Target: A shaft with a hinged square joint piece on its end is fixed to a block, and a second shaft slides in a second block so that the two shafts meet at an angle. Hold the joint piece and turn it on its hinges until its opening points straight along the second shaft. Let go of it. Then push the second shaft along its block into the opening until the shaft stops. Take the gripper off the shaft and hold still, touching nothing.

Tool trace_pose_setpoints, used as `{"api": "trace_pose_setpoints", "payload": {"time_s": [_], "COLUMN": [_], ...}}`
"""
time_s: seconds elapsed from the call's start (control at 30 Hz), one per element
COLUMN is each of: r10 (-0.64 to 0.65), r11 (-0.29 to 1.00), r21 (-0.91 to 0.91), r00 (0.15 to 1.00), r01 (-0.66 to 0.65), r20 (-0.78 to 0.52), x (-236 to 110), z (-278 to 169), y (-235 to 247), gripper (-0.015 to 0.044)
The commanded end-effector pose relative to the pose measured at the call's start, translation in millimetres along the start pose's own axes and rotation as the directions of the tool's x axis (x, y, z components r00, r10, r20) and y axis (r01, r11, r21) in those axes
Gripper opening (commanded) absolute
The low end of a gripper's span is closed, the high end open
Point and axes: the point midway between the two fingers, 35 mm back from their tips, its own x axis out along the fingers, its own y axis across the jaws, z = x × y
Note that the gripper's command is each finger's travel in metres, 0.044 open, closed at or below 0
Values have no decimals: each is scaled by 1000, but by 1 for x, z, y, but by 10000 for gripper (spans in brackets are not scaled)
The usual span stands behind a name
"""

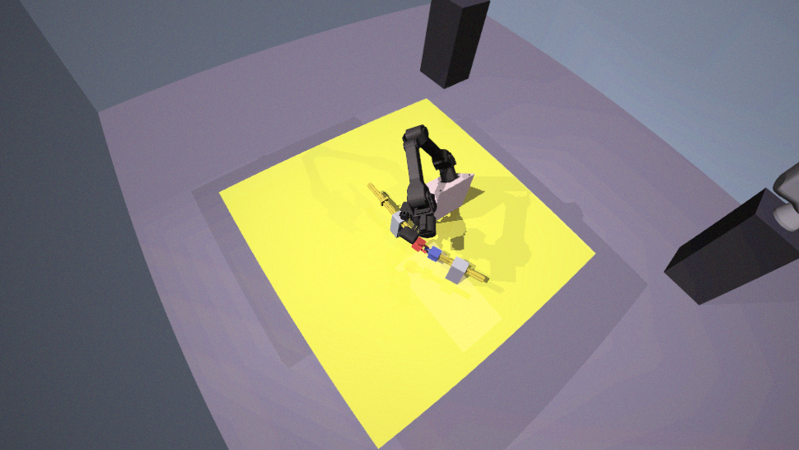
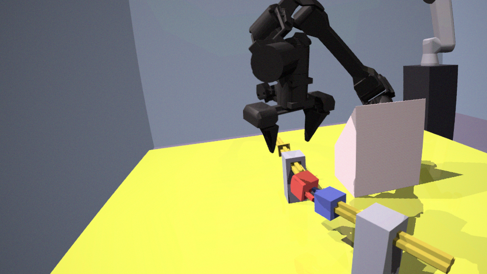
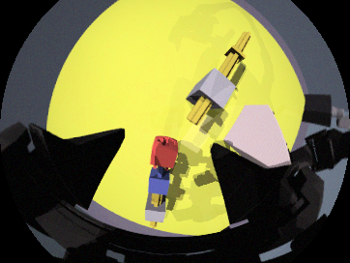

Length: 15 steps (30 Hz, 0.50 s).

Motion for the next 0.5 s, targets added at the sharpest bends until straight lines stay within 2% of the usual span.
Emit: {"api": "trace_pose_setpoints", "payload": {"time_s": [0.0, 0.1, 0.47], "r10": [-1, -1, -2], "r11": [999, 999, 999], "r21": [37, 37, 37], "r00": [1000, 1000, 1000], "r01": [1, 1, 1], "r20": [13, 13, 15], "x": [1, 6, 76], "z": [0, -1, -14], "y": [-1, 0, 0], "gripper": [440, 440, 440]}}
